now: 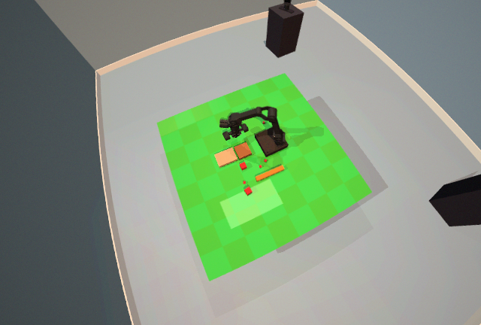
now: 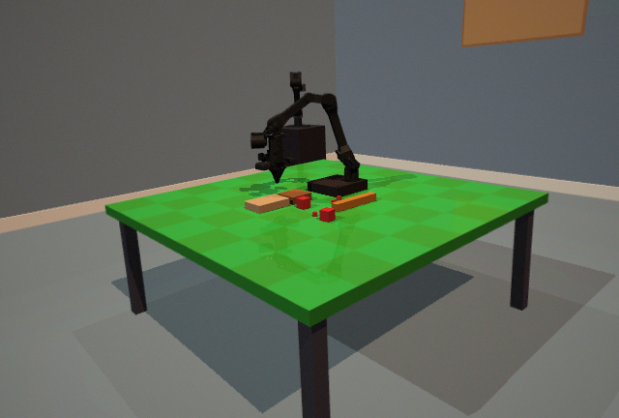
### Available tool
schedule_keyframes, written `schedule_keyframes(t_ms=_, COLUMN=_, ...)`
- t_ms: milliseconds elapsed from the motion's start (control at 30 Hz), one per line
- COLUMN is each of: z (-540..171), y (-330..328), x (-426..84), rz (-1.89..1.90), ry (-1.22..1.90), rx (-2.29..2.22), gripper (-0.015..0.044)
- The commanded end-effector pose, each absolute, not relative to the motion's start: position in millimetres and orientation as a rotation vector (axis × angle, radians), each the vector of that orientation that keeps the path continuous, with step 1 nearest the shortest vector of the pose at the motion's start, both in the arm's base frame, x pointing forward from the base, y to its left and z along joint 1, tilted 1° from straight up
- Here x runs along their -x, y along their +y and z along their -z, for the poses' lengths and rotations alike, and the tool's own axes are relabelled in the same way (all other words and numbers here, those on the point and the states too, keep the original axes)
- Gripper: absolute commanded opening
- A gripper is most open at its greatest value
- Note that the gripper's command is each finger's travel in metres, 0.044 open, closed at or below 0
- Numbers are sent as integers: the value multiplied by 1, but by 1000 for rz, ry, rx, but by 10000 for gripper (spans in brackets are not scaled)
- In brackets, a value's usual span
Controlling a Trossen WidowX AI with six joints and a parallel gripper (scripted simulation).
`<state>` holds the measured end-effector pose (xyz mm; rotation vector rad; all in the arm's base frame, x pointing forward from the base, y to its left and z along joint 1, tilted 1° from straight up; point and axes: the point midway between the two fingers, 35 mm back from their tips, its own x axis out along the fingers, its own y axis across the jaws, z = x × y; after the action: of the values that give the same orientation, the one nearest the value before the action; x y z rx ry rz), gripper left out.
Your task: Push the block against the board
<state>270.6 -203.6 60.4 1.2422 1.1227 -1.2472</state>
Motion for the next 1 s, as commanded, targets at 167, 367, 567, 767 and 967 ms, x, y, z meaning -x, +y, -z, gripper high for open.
schedule_keyframes(t_ms=167, z=-61, y=-185, x=-278, rz=1041, ry=1251, rx=-1028, gripper=0)
schedule_keyframes(t_ms=367, z=-61, y=-172, x=-282, rz=889, ry=1330, rx=-870, gripper=0)
schedule_keyframes(t_ms=567, z=-61, y=-159, x=-285, rz=734, ry=1396, rx=-710, gripper=0)
schedule_keyframes(t_ms=767, z=-61, y=-146, x=-288, rz=577, ry=1449, rx=-549, gripper=0)
schedule_keyframes(t_ms=967, z=-60, y=-133, x=-290, rz=418, ry=1490, rx=-386, gripper=0)
